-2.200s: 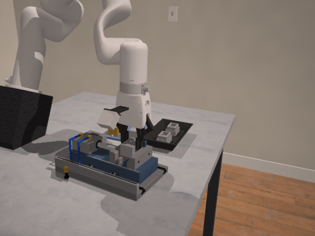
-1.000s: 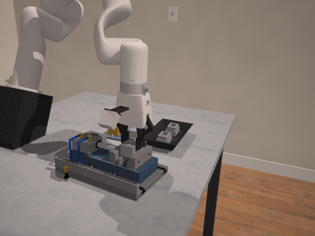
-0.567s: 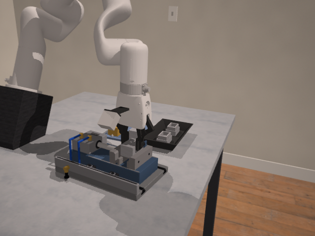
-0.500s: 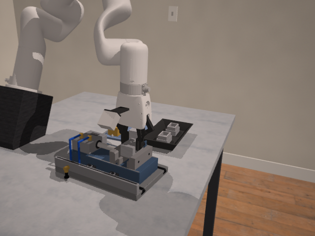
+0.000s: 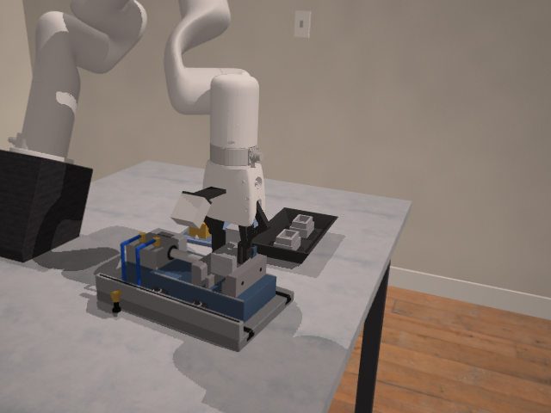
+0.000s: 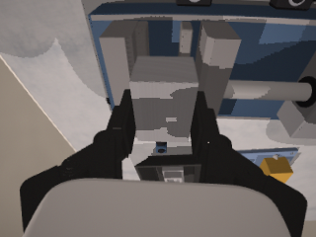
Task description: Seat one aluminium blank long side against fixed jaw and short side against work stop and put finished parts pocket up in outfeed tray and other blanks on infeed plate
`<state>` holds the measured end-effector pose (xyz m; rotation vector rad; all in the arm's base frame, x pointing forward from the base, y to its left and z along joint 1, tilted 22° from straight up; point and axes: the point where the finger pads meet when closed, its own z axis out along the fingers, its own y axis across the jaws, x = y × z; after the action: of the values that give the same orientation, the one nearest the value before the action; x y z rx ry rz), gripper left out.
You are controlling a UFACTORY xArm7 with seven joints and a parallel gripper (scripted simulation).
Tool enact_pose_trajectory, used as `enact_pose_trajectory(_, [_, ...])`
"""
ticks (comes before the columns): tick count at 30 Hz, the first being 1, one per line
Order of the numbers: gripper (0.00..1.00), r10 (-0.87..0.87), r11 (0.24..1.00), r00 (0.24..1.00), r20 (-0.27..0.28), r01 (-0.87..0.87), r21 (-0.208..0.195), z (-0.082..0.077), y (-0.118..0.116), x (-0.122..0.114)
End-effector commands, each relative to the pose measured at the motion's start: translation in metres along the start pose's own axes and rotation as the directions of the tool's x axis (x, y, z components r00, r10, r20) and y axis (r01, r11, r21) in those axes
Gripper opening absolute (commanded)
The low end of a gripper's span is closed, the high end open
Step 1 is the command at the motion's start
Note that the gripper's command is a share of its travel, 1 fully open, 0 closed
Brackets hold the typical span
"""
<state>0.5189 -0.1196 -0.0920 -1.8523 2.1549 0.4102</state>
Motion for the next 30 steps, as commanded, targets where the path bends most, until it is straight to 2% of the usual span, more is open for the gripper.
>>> enact_pose_trajectory(1, [0.00, 0.000, 1.000, 1.000, -0.002, 0.000, 0.005, -0.0024, -0.0018, 0.0010])
enact_pose_trajectory(3, [0.00, 0.000, 1.000, 1.000, -0.002, 0.000, 0.005, -0.0024, -0.0018, 0.0010])
enact_pose_trajectory(4, [0.69, 0.000, 1.000, 1.000, -0.002, 0.000, 0.005, -0.0024, -0.0018, 0.0010])
enact_pose_trajectory(30, [0.69, 0.000, 1.000, 1.000, -0.002, 0.000, 0.005, -0.0024, -0.0018, 0.0010])
